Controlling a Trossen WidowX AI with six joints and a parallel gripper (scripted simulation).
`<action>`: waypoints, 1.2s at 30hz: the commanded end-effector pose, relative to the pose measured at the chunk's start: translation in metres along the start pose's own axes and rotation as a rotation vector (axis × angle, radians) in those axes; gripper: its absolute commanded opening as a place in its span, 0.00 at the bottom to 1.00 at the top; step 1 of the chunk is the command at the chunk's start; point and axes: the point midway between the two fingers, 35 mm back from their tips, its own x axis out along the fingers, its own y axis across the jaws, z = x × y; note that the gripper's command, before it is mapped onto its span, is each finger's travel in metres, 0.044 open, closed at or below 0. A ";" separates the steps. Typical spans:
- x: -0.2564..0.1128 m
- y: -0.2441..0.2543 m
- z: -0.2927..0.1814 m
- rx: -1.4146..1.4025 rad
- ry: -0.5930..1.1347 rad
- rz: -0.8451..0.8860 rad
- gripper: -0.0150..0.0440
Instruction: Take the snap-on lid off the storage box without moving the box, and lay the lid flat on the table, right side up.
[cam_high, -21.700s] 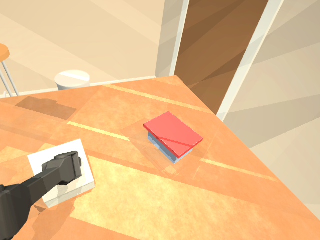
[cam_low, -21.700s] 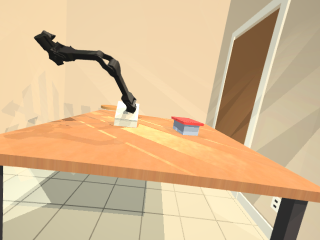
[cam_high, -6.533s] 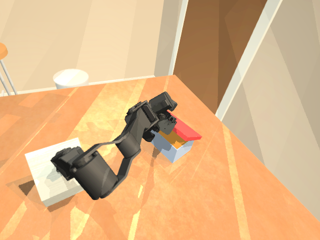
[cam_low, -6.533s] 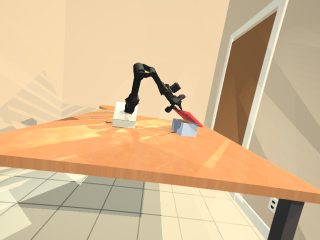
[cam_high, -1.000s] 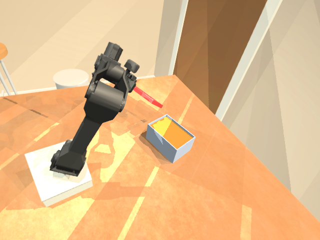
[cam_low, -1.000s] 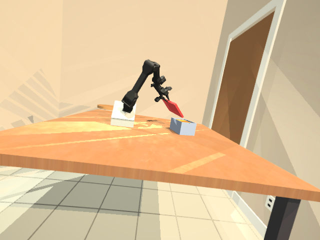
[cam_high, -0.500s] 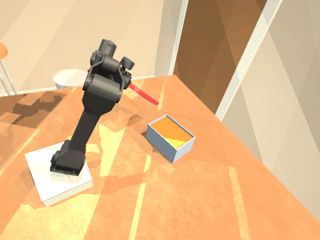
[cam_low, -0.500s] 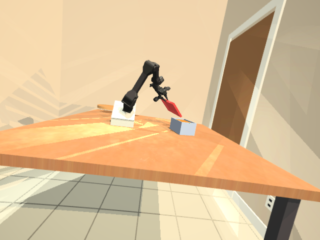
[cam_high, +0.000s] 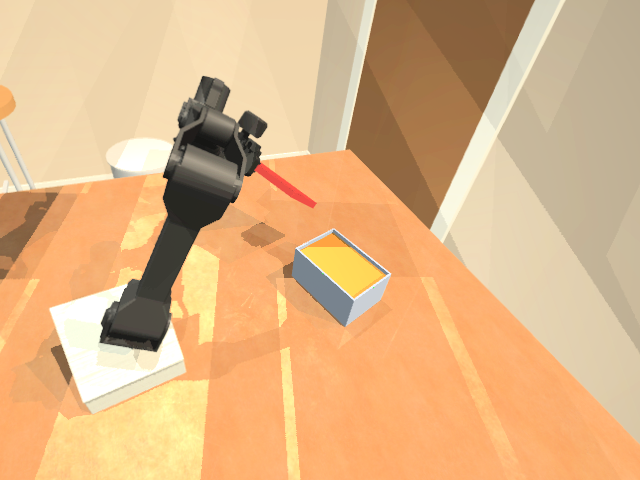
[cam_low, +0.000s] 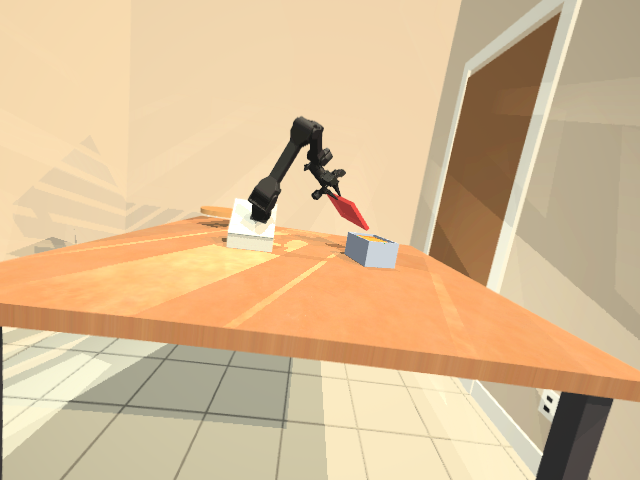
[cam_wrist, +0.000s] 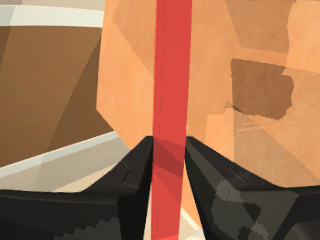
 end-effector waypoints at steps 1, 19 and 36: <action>0.000 -0.001 0.000 0.008 -0.004 0.009 0.25; 0.012 -0.017 0.001 0.008 -0.004 0.009 0.25; 0.021 -0.027 0.001 0.008 -0.005 0.009 0.25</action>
